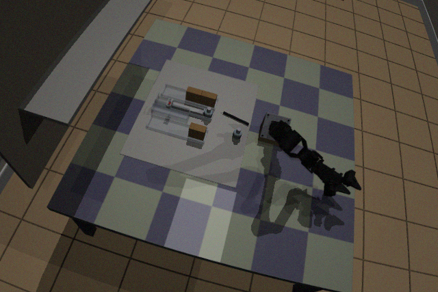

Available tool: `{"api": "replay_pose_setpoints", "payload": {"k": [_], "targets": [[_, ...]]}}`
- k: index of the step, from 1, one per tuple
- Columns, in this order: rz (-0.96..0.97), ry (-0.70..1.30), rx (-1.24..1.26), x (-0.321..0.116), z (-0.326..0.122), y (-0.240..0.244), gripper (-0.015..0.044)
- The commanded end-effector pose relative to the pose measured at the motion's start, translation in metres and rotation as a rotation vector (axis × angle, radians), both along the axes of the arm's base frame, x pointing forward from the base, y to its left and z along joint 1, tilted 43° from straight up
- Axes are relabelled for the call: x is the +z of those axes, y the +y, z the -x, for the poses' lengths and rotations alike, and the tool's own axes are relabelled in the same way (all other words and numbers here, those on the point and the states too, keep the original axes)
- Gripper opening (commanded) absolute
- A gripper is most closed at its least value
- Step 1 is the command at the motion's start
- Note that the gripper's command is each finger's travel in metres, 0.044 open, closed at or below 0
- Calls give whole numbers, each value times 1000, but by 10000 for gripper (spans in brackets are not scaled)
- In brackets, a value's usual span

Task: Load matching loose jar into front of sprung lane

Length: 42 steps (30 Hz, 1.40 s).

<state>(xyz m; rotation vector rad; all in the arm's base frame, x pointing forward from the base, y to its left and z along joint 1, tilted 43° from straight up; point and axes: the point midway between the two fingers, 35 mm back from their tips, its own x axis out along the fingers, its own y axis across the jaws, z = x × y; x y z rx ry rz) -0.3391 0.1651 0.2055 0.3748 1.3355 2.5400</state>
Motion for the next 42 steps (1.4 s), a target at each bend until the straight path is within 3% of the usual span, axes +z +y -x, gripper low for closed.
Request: {"api": "replay_pose_setpoints", "payload": {"k": [1, 10, 21, 32, 42], "targets": [[-2, 0, -2, 0, 0, 1, 426], [-197, -28, -170, 34, -18, 55, 440], [-278, -18, -443, 81, -86, 131, 440], [-375, -14, -789, 147, -210, 189, 440], [-383, -264, -1139, 138, -350, 222, 440]]}}
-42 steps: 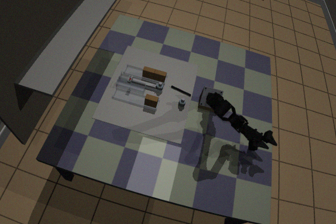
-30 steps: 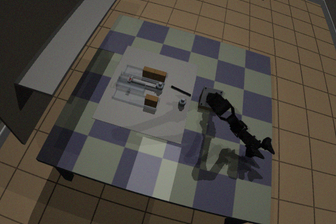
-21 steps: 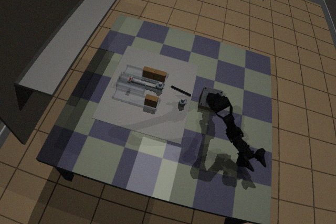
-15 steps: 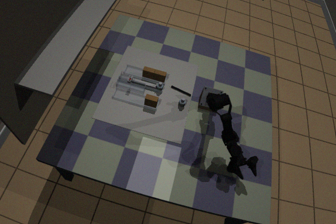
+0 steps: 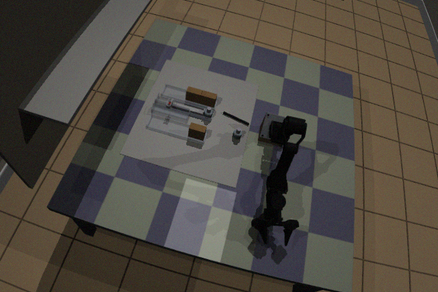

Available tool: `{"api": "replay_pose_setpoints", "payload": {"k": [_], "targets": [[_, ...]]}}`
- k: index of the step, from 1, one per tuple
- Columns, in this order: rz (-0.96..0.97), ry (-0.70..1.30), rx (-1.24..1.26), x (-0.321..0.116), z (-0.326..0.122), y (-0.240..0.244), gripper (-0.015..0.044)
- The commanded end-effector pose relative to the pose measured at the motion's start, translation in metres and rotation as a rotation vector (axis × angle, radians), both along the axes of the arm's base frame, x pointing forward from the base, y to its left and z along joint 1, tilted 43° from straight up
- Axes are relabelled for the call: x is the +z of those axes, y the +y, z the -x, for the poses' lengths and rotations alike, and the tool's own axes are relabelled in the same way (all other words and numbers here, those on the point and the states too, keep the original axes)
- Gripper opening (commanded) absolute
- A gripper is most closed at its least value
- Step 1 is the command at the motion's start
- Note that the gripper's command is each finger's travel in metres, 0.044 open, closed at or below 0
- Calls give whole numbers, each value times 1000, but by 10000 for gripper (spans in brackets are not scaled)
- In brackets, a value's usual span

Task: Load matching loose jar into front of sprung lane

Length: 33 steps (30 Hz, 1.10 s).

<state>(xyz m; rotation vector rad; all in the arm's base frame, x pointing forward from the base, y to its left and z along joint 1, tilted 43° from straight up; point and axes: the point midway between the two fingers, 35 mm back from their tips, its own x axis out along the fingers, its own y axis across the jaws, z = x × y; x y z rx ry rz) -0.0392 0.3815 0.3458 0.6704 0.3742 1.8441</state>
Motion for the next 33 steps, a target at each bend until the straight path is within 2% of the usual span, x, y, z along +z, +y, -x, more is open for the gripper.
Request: {"api": "replay_pose_setpoints", "payload": {"k": [1, 8, 15, 24, 28, 33], "targets": [[38, -71, -176, -4, -66, 6, 440], [150, -175, -392, -24, -148, -1, 440], [407, -318, -631, -68, -246, -38, 440], [803, -411, -804, -132, -336, -131, 440], [984, -393, -824, -162, -356, -184, 440], [1174, -257, -838, -194, -364, -260, 440]]}}
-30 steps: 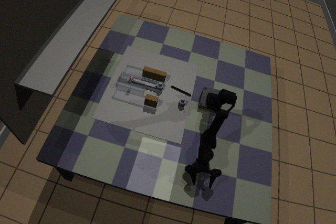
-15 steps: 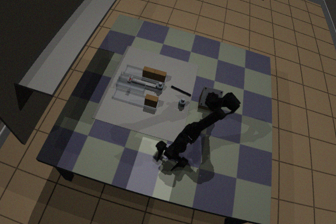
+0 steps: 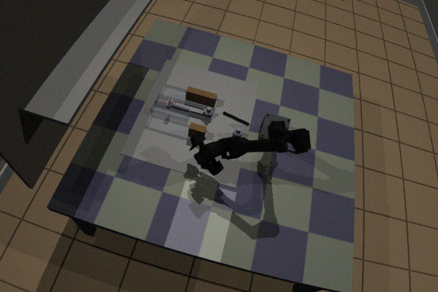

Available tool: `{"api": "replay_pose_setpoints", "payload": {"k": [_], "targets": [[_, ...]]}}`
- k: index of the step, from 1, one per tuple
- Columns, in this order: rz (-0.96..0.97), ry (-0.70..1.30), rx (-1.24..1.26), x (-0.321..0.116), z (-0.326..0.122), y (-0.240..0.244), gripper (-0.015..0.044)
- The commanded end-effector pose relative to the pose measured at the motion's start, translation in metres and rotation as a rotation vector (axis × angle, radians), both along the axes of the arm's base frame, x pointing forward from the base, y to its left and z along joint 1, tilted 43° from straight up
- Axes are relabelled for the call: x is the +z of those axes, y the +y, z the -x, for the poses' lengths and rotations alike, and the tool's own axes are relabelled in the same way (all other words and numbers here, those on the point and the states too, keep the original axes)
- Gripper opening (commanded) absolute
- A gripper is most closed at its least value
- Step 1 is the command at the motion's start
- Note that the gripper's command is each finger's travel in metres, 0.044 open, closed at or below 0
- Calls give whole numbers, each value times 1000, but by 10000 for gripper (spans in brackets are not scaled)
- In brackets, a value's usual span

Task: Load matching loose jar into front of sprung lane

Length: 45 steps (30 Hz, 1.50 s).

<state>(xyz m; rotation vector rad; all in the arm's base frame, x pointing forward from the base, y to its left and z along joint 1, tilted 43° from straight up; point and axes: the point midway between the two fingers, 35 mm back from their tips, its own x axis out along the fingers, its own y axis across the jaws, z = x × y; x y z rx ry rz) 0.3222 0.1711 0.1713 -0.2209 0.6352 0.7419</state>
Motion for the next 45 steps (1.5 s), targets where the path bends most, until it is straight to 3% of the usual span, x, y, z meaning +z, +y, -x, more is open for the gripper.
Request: {"api": "replay_pose_setpoints", "payload": {"k": [1, 5, 10, 19, 28, 45], "targets": [[87, 121, -87, -24, -2, -62, 440], [106, 245, -137, -44, 10, -95, 440], [56, 548, -229, -82, 56, -146, 440], [-295, 1021, -383, -95, 140, -185, 440], [-331, 1048, -393, -93, 146, -185, 440], [-333, 1047, -392, -128, 144, -151, 440]]}}
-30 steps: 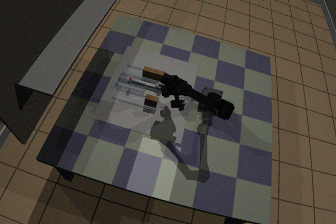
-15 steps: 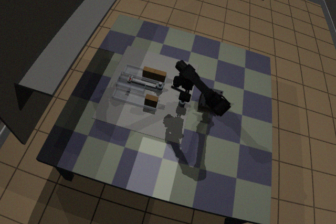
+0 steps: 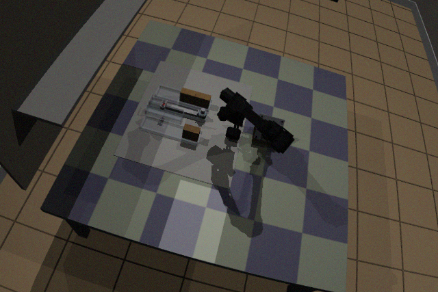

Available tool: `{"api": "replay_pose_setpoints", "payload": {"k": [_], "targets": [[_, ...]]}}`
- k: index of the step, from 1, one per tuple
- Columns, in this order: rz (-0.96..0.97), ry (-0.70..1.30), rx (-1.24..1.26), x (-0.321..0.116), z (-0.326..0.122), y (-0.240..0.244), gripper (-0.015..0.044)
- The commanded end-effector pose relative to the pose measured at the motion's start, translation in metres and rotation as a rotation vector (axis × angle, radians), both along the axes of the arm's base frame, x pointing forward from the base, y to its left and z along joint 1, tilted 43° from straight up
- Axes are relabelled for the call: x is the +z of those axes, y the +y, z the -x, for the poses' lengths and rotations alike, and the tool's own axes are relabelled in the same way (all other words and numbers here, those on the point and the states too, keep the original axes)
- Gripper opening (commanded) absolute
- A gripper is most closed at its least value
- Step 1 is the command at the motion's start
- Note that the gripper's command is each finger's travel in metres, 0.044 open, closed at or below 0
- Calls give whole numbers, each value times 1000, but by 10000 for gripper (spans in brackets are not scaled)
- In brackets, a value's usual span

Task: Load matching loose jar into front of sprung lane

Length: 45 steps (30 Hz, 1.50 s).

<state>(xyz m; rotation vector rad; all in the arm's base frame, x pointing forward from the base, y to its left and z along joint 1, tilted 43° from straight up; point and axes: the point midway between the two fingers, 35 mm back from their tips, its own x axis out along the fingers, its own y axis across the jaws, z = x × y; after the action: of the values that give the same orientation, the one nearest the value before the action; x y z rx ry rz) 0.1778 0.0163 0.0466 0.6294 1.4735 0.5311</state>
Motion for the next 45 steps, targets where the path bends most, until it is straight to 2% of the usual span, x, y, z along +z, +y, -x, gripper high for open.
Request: {"api": "replay_pose_setpoints", "payload": {"k": [1, 20, 30, 36, 41, 45], "targets": [[-3, 1, -5, -5, 0, 4, 440], [-5, 1, -5, -25, -1, 24, 440], [-5, 1, -5, -25, -1, 24, 178], [-5, 1, -5, -25, -1, 24, 138], [1, 1, -7, -17, -3, 14, 6], [8, 1, -9, -4, -5, -2, 0]]}}
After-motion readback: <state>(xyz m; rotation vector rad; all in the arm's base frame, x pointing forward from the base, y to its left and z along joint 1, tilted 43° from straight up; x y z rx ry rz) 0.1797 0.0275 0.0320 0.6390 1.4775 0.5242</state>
